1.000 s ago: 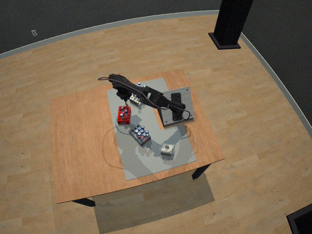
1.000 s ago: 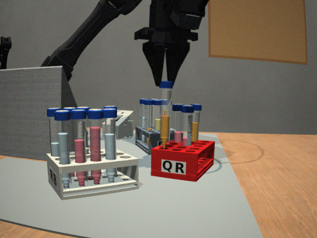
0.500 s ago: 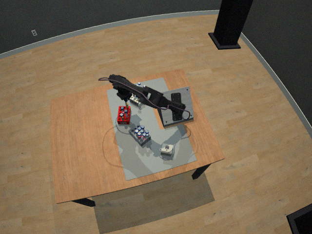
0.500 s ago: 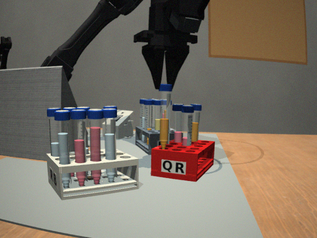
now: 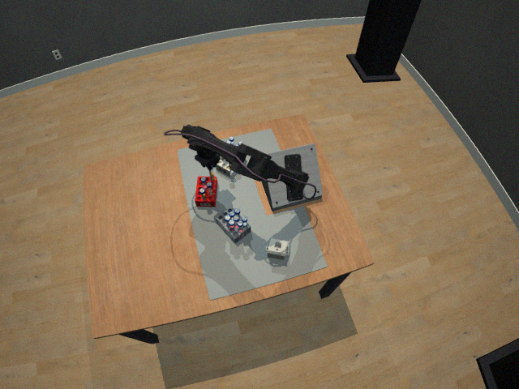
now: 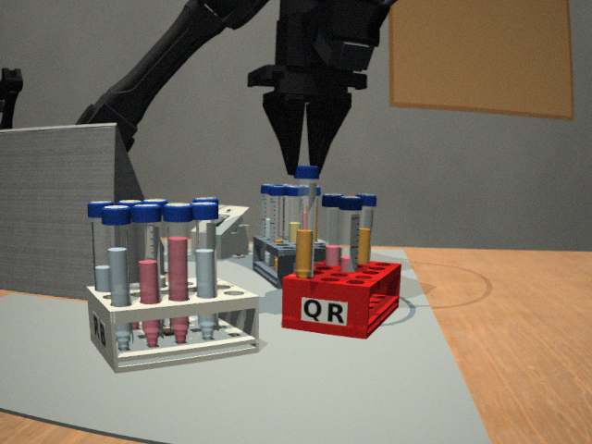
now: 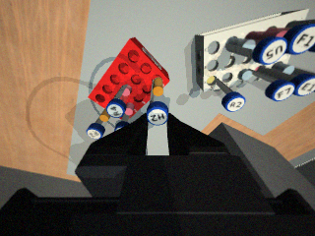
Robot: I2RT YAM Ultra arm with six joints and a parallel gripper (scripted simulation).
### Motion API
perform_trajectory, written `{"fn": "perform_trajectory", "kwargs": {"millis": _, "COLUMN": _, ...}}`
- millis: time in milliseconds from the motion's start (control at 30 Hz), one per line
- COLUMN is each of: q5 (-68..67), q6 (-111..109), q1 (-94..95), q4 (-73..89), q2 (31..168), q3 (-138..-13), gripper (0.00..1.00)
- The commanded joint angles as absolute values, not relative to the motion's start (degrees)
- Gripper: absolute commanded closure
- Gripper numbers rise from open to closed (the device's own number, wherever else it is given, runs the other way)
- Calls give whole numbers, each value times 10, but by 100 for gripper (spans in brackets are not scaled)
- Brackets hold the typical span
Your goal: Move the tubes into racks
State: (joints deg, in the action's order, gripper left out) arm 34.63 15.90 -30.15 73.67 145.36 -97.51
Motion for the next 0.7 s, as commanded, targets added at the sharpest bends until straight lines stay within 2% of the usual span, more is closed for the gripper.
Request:
{"fn": "perform_trajectory", "kwargs": {"millis": 0, "q5": 352, "q6": 164, "q1": -303, "q4": 723, "q2": 1442, "q3": -978, "gripper": 100}}
{"fn": "perform_trajectory", "kwargs": {"millis": 667, "q5": 353, "q6": 171, "q1": -297, "q4": 704, "q2": 1441, "q3": -950, "gripper": 100}}
